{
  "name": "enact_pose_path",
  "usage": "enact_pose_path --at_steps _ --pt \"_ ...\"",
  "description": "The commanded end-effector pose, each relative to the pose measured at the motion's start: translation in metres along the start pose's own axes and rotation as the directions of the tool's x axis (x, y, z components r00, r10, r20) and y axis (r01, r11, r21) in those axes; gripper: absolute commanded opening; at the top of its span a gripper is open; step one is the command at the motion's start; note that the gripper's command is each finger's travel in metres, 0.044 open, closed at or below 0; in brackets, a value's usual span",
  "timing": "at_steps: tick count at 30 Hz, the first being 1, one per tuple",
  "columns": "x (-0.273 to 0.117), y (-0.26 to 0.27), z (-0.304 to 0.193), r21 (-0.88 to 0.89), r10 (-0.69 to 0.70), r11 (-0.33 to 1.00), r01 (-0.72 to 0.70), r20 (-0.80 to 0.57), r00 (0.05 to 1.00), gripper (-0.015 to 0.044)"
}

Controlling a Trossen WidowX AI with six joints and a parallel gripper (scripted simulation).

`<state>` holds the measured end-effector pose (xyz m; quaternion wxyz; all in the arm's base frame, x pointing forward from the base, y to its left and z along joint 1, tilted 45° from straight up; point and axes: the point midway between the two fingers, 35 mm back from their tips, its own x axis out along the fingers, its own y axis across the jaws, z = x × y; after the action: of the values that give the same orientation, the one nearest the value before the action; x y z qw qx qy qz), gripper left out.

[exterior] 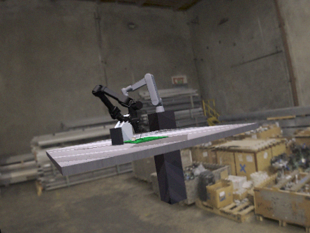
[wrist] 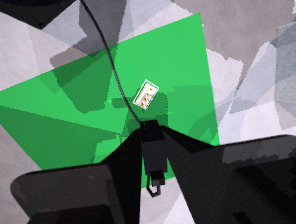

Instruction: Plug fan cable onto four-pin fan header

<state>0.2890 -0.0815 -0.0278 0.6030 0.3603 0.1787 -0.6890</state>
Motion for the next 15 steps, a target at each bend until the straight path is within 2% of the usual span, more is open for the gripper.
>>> enact_pose_path --at_steps 1,15 --pt "0.001 -0.002 0.006 0.133 -0.001 0.991 0.0 0.006 1.0 0.0" --pt "0.002 -0.003 0.022 0.559 0.0 0.829 -0.006 0.011 1.0 0.0"
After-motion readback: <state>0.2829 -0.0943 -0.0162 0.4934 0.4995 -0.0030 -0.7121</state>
